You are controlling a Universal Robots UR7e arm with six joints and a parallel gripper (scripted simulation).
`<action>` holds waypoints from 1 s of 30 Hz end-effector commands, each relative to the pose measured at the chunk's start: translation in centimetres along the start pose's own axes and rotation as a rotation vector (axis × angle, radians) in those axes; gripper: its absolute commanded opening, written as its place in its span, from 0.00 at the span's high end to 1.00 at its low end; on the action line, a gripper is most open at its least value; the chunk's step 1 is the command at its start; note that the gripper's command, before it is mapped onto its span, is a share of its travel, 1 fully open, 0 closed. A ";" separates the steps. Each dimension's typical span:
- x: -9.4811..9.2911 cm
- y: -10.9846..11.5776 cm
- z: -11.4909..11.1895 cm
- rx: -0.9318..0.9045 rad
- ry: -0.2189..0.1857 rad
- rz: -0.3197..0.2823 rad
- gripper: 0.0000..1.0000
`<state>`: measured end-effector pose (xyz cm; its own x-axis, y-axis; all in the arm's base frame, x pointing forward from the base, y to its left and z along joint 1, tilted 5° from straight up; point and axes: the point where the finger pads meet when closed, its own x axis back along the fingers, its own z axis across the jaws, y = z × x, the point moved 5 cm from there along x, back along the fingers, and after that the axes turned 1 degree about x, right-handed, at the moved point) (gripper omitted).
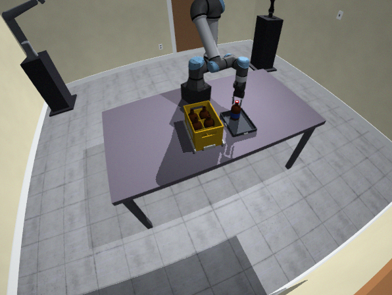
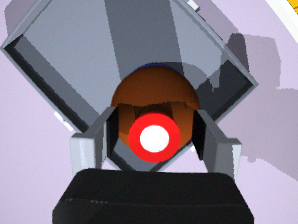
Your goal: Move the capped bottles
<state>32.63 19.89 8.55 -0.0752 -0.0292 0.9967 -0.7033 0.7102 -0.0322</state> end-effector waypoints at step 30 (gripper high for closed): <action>1.4 0.0 0.0 0.000 -0.001 0.001 0.00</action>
<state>32.59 19.88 8.96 -0.0751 -0.0291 0.9967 -0.7033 0.7102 -0.0322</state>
